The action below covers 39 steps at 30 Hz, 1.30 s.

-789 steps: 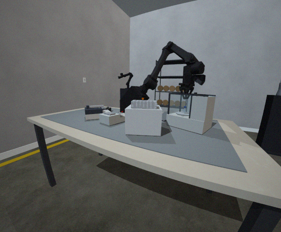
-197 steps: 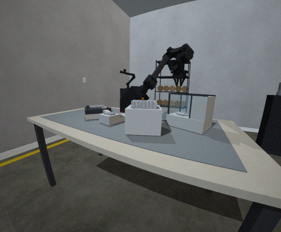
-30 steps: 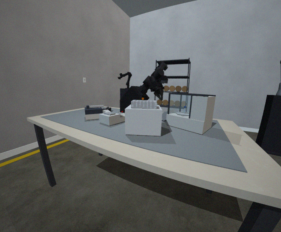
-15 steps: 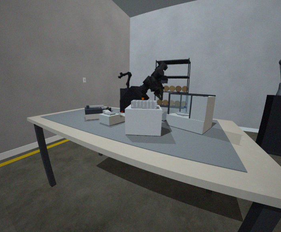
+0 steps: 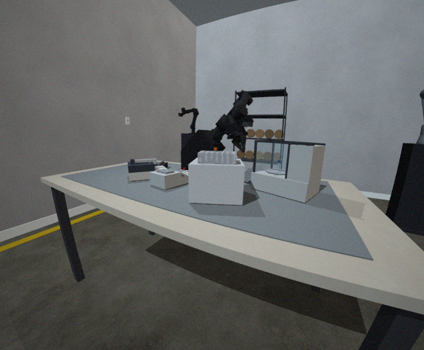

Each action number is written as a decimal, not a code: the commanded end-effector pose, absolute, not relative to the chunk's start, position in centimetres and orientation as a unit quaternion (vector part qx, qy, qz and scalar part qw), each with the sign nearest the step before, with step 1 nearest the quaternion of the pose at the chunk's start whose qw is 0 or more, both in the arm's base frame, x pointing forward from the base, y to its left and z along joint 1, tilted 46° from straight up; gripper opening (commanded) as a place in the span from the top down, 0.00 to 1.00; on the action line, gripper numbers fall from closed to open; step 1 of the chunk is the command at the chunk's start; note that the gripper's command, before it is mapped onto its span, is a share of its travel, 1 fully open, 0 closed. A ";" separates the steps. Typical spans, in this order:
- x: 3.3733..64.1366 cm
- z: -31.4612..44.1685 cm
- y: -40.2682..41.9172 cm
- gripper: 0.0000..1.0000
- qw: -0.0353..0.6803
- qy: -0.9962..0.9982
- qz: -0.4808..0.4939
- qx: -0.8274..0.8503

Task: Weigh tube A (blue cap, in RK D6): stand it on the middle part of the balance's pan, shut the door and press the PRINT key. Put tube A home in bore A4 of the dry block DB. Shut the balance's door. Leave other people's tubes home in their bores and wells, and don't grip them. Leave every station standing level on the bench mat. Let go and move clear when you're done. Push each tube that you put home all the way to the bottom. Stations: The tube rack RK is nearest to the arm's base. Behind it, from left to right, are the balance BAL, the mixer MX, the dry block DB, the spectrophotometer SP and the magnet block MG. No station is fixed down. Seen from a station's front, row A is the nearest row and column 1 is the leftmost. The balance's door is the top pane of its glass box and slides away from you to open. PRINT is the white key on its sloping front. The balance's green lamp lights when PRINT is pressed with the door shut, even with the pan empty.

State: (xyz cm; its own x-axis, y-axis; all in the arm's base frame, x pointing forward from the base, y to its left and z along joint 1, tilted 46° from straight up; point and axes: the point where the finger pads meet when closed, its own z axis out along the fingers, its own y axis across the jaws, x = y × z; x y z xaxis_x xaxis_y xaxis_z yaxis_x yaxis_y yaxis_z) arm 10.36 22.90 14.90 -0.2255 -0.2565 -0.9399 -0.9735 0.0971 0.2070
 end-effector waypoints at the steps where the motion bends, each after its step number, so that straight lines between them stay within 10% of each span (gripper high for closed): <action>1: 10.1 14.9 23.8 1.00 0.383 0.626 0.472 -0.489; 39: 10.6 14.9 29.9 1.00 0.394 0.618 0.475 -0.488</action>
